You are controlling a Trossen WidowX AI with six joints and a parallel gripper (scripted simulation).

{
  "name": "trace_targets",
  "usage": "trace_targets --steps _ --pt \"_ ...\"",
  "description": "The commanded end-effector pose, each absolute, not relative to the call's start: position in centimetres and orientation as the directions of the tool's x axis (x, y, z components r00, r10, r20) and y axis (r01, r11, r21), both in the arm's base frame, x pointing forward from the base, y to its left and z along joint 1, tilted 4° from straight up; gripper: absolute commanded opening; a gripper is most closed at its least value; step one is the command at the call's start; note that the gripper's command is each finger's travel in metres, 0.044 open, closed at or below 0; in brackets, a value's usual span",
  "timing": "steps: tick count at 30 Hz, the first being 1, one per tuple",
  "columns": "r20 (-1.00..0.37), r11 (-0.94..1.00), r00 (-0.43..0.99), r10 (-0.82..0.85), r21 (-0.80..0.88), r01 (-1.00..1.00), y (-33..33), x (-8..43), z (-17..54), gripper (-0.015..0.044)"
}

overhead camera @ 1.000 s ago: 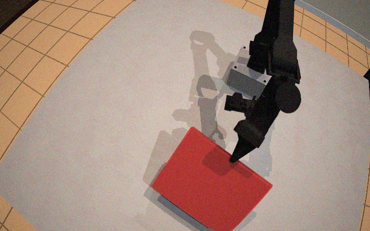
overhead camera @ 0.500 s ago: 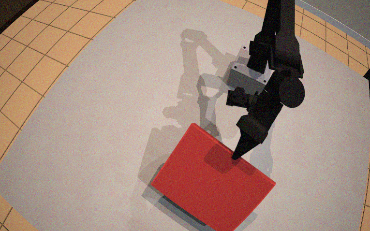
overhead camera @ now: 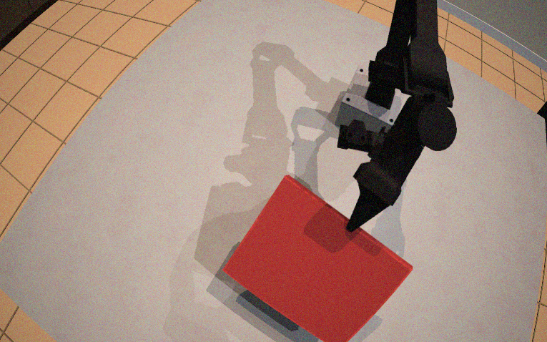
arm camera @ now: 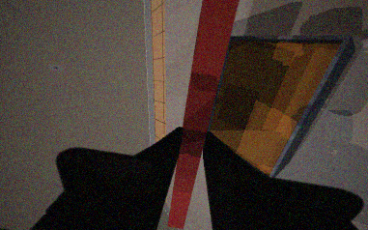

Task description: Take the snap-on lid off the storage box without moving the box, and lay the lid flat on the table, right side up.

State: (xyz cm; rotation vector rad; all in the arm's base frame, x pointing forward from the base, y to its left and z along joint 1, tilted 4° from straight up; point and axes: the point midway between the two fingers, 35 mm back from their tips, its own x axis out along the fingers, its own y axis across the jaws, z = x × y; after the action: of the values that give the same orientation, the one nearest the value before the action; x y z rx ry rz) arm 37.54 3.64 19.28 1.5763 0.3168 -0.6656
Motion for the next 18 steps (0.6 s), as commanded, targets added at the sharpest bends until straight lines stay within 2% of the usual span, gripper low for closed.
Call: trace_targets --steps 1,18 --pt "-0.576 -0.132 0.796 -0.185 0.817 0.561 3.6 37.6 20.1 0.0" --pt "-0.576 -0.13 0.796 -0.187 0.817 0.561 0.9 36.5 19.5 0.0"
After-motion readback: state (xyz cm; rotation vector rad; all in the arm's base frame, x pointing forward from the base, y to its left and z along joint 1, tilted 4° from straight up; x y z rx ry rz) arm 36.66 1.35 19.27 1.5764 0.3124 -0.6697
